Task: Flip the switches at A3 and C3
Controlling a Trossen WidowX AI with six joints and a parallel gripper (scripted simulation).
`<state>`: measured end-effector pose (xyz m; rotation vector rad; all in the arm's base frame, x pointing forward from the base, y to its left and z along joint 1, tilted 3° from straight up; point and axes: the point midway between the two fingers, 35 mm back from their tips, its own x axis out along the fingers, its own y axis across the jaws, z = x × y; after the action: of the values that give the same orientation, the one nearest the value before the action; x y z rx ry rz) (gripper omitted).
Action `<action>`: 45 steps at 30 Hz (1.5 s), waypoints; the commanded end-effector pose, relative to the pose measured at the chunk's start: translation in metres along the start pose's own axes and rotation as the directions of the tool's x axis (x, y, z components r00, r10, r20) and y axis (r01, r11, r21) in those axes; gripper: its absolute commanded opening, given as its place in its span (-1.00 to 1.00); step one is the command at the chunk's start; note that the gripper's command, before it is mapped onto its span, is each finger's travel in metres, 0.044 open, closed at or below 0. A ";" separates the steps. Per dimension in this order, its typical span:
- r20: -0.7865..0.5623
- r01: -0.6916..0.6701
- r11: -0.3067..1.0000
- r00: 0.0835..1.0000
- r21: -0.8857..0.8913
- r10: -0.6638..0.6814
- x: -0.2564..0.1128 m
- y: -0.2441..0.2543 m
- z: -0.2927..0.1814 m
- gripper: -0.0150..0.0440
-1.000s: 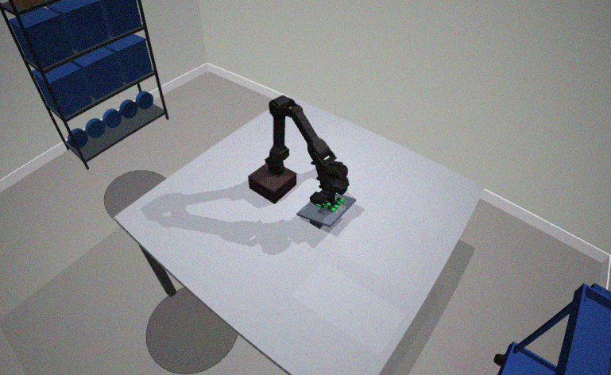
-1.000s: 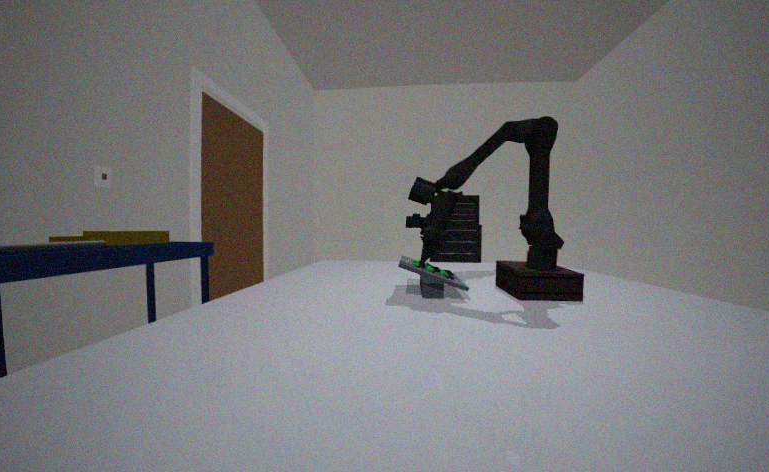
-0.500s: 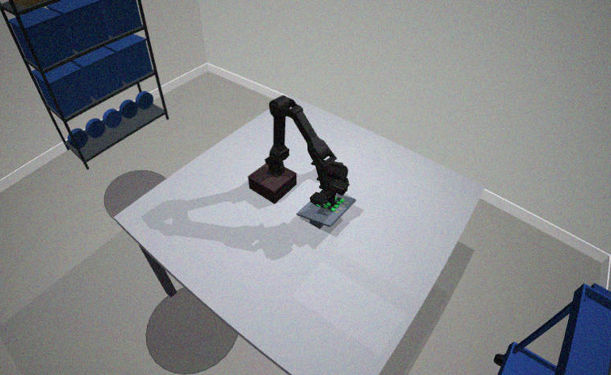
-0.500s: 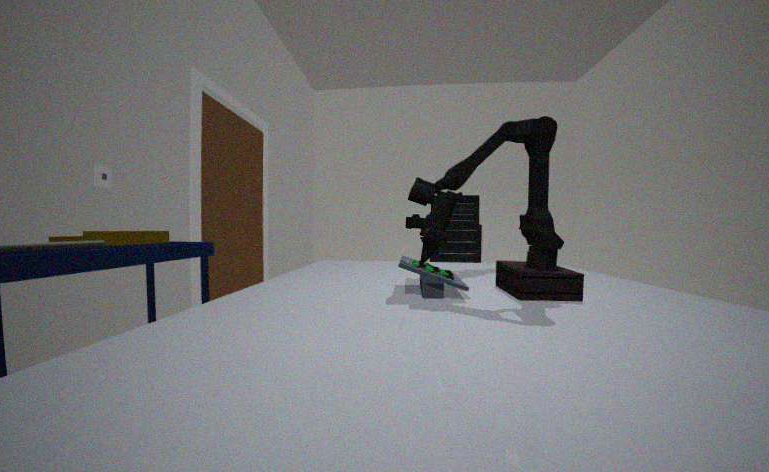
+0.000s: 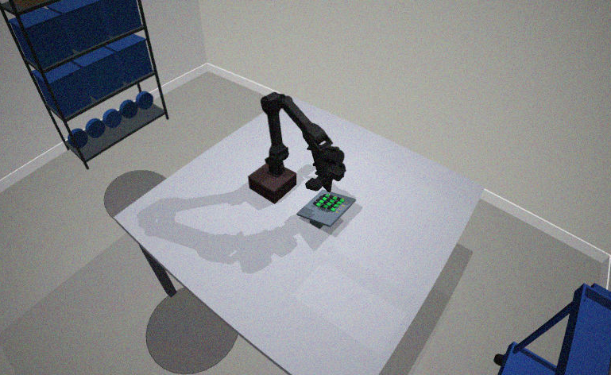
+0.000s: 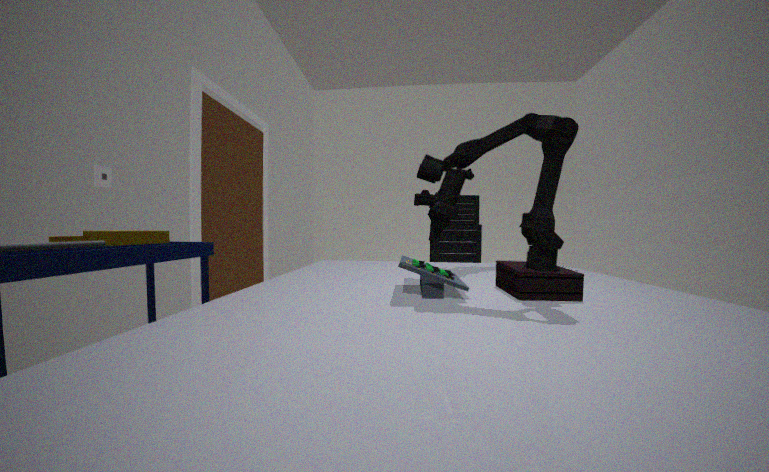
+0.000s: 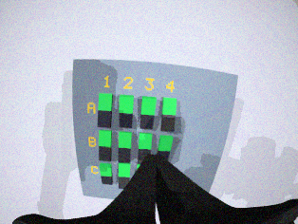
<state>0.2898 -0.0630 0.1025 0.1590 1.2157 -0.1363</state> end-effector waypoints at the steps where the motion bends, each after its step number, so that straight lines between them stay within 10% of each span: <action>1: -0.030 0.000 1.000 1.000 -0.005 0.000 0.000 0.000 -0.037 -0.49; 45: -0.006 -0.001 1.000 1.000 -0.004 0.001 0.061 0.000 -0.080 -0.49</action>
<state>0.2375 -0.0490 0.0182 0.1504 1.2210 -0.1277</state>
